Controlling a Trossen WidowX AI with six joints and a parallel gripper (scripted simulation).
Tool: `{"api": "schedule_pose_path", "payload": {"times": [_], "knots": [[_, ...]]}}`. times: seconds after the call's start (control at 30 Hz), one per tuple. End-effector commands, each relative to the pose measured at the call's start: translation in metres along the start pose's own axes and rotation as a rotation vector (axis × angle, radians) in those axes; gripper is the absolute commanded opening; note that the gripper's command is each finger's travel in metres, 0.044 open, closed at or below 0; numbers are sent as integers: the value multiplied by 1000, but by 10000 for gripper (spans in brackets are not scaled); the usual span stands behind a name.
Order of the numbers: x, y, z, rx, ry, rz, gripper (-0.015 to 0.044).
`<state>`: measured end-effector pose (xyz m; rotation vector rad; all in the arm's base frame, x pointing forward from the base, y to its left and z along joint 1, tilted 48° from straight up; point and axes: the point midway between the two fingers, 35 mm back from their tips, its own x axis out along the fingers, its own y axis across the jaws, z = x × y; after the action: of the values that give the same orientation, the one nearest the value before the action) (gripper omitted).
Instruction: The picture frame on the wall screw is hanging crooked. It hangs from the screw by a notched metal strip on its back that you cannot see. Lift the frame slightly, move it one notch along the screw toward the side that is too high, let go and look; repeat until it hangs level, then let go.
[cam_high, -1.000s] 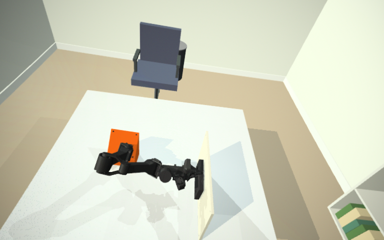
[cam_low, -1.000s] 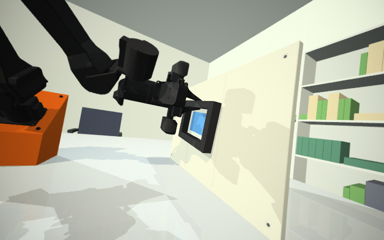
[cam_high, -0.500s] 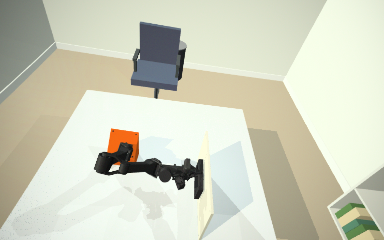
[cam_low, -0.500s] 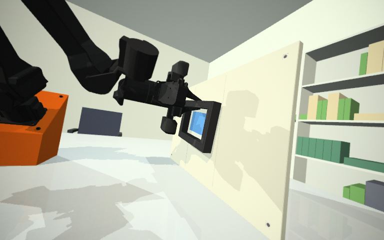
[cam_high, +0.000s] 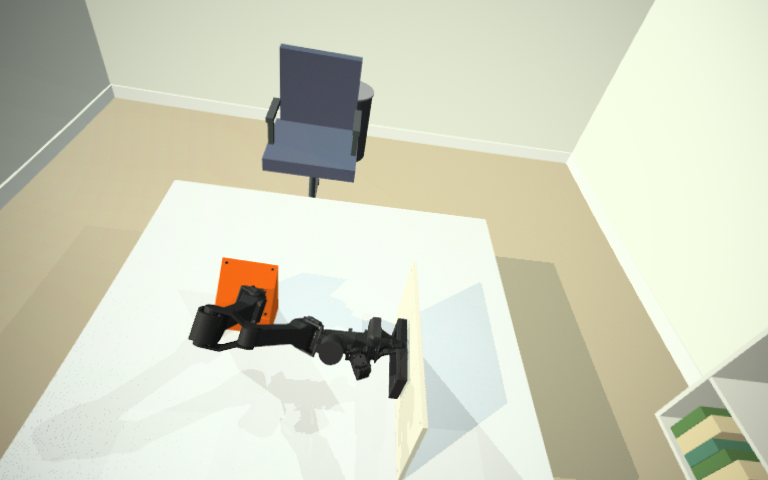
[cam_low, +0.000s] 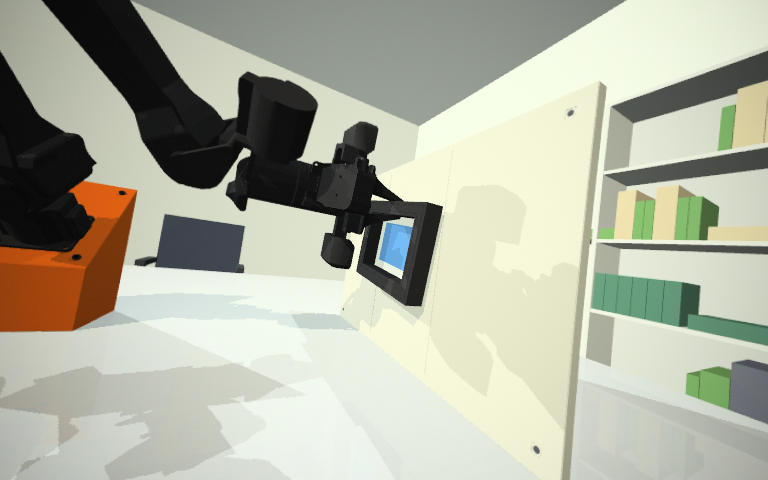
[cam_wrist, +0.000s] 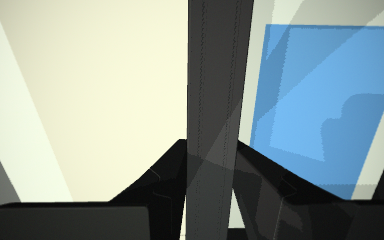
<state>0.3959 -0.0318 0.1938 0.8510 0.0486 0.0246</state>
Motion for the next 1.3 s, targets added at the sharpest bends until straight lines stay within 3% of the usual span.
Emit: {"api": "schedule_pose_path", "payload": {"times": [0.0, 1.27], "knots": [[0, 2, -1, 5, 3, 8, 0], [0, -7, 0, 4, 3, 8, 0]]}}
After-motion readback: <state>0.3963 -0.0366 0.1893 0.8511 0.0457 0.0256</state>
